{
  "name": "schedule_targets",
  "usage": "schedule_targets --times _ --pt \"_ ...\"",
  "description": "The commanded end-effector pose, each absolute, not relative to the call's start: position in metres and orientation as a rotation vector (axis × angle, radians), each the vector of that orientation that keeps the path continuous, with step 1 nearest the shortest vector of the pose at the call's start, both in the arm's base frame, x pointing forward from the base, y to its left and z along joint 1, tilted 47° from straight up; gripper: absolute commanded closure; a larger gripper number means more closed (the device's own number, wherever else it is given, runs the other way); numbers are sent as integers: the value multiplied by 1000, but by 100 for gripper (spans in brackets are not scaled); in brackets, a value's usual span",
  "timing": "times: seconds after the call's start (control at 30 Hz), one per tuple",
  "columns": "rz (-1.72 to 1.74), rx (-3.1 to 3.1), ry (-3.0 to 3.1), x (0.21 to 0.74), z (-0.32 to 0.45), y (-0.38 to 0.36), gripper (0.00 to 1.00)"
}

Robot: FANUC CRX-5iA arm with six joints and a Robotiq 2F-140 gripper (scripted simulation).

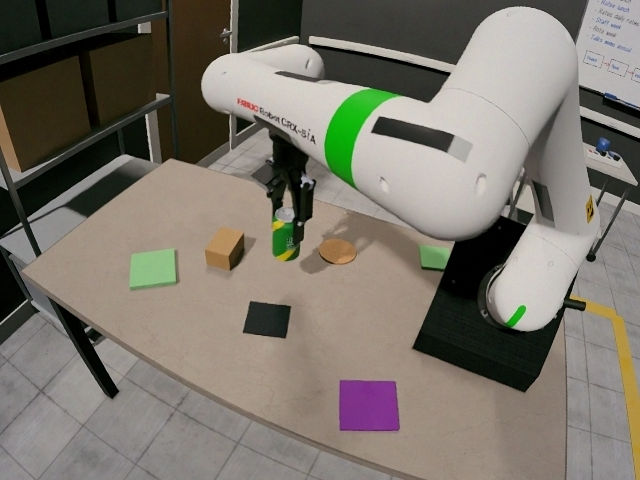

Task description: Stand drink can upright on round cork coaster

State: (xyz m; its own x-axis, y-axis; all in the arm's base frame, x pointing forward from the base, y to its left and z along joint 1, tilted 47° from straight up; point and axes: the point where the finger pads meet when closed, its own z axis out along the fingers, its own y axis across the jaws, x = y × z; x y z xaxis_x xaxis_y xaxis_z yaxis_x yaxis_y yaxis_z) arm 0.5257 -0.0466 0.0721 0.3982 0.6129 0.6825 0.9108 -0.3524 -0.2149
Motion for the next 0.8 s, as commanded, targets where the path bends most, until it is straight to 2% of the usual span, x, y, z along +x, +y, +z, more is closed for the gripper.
schedule_targets --times 0.0,0.77 --pt "-673 -2085 -1297 522 57 -63 90" --pt "-675 -2078 -1295 486 -23 -134 90"
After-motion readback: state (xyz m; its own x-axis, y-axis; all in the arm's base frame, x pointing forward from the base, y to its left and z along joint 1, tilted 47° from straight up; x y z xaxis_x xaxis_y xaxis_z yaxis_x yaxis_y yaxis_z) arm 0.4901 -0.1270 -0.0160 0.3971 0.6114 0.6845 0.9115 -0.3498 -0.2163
